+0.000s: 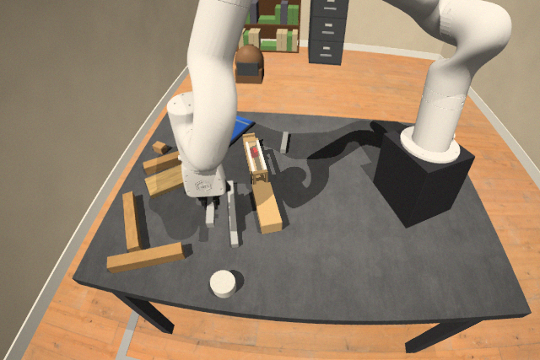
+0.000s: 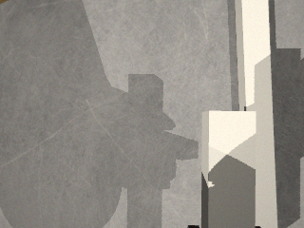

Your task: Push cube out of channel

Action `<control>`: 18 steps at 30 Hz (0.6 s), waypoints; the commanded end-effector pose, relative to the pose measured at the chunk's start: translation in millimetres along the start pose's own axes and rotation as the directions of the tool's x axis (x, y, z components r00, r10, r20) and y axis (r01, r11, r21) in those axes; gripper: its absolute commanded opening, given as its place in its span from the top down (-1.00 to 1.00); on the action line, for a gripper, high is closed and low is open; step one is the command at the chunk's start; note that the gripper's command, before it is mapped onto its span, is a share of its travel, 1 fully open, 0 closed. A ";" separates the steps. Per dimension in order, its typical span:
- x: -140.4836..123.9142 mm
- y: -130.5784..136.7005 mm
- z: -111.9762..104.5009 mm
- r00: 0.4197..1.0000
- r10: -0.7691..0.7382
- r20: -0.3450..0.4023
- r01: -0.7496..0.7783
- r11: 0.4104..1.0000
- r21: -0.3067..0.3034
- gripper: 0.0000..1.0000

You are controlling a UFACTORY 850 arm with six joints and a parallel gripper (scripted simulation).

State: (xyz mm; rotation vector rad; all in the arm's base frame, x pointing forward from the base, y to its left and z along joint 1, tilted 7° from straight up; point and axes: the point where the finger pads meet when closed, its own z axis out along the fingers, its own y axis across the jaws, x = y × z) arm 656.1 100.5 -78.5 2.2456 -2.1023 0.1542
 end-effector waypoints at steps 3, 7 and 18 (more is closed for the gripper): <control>0.3 0.8 -11.7 1.000 0.000 0.001 0.000 1.000 0.001 1.00; 0.3 0.8 -11.7 1.000 0.000 0.001 0.000 1.000 0.001 1.00; 34.3 66.9 -9.2 0.998 -0.051 -0.042 0.051 0.999 0.015 1.00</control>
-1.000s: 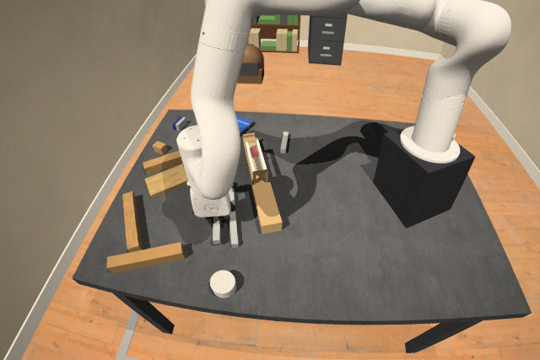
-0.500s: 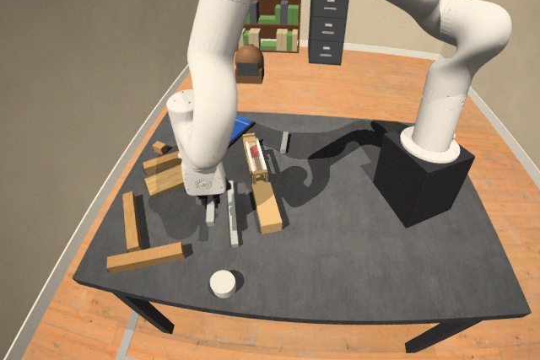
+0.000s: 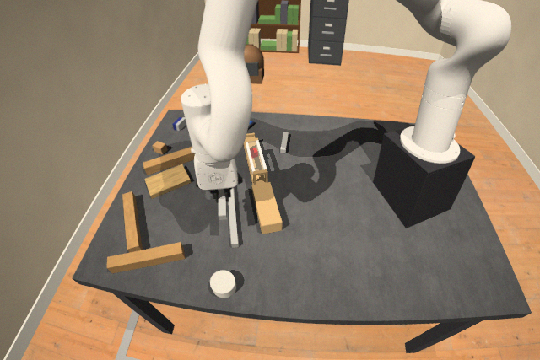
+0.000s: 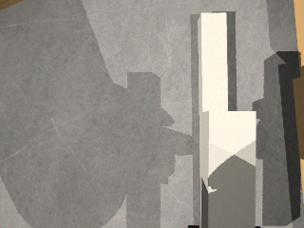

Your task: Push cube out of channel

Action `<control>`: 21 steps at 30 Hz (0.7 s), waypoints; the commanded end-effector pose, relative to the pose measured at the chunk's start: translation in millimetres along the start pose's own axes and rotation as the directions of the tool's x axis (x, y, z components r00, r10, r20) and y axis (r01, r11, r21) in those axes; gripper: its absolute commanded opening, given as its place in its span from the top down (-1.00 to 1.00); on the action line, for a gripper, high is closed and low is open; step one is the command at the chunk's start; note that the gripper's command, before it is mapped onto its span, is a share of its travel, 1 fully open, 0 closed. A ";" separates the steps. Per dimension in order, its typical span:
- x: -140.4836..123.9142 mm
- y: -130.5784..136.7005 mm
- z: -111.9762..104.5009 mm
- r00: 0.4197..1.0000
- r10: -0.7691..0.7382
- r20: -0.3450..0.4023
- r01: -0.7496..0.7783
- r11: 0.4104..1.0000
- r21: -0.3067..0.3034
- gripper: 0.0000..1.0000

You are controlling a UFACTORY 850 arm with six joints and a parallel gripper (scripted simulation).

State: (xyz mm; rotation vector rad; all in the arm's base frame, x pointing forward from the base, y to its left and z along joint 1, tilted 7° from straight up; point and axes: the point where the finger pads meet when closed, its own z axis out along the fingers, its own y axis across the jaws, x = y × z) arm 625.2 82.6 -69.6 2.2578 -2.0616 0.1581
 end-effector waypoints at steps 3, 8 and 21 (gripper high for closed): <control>23.7 82.9 -1.7 0.998 -0.065 -0.009 0.065 0.998 0.021 1.00; 25.8 120.6 -3.6 0.996 -0.088 0.015 0.087 0.996 0.011 1.00; 25.4 121.5 23.8 0.996 -0.087 0.014 0.087 0.996 0.012 1.00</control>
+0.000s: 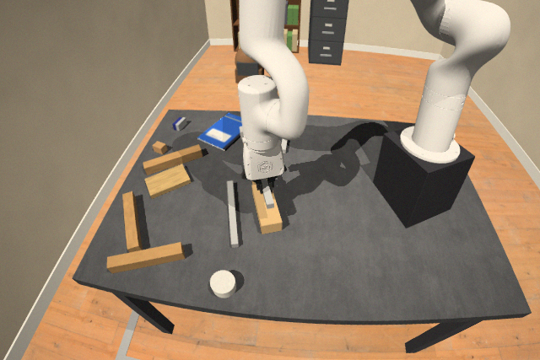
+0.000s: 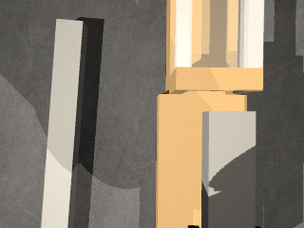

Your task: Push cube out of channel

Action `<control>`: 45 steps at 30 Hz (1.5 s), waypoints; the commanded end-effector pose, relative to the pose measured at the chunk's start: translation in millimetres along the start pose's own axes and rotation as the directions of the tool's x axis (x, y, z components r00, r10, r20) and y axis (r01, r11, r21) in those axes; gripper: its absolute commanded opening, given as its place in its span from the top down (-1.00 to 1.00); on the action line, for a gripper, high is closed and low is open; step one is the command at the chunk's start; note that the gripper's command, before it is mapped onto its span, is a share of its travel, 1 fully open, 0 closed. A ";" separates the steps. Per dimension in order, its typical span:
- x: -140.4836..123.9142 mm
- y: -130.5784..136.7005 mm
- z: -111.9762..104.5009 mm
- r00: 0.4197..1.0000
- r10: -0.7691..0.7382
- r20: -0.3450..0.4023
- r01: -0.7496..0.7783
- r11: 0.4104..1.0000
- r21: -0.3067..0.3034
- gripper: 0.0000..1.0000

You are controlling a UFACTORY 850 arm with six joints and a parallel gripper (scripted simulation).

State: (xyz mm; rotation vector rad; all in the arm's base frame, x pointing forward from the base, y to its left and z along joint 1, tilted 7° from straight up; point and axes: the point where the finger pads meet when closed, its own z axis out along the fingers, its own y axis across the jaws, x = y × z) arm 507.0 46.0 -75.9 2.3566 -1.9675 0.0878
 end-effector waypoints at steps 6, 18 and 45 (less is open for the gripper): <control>1.6 0.4 33.0 1.000 0.002 -0.028 -0.002 1.000 0.028 1.00; 1.8 0.2 40.6 1.000 0.002 -0.028 -0.002 1.000 0.028 1.00; 3.4 -0.3 59.2 1.000 0.002 -0.028 -0.002 1.000 0.028 1.00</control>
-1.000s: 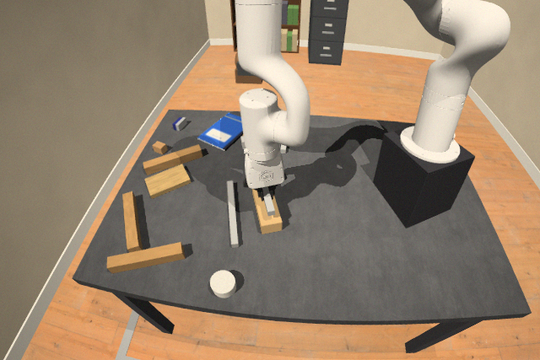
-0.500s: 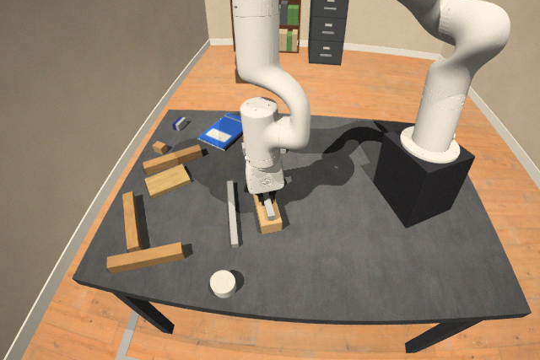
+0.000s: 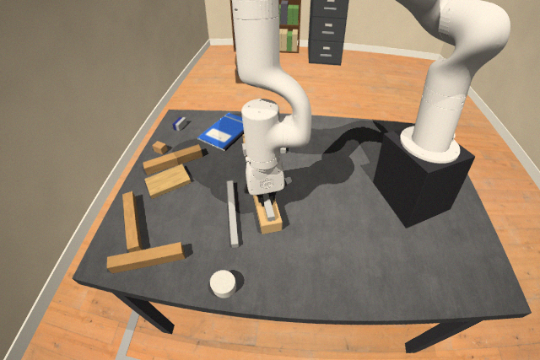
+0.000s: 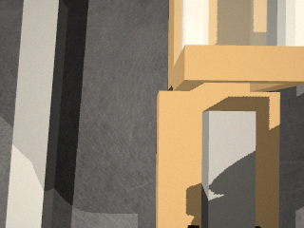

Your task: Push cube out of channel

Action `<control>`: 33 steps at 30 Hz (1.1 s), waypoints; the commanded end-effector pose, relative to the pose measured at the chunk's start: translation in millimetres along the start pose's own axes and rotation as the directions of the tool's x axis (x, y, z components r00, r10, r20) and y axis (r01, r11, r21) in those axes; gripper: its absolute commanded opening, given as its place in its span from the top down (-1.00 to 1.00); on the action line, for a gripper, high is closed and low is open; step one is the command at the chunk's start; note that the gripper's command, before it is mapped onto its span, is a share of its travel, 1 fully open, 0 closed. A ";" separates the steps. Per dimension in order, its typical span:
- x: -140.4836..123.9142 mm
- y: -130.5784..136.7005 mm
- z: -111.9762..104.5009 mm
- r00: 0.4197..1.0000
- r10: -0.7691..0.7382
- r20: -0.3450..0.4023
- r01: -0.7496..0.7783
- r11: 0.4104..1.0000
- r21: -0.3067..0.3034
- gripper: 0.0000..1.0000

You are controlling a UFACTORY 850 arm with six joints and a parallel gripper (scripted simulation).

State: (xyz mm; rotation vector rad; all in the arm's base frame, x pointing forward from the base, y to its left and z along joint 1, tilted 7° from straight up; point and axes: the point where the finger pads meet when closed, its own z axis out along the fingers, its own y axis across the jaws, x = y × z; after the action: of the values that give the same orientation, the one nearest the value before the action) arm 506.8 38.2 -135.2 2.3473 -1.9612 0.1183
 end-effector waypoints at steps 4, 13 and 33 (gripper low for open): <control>3.3 -0.8 -0.5 1.000 0.001 -0.006 -0.001 1.000 0.023 1.00; 26.2 -1.2 -0.7 1.000 0.001 -0.006 -0.001 1.000 0.023 1.00; 58.2 -1.8 -0.9 1.000 0.001 -0.006 -0.001 1.000 0.023 1.00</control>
State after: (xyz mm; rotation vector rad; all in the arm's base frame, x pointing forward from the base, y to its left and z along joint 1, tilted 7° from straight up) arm 517.2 -15.4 -128.9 2.3558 -1.9681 0.1449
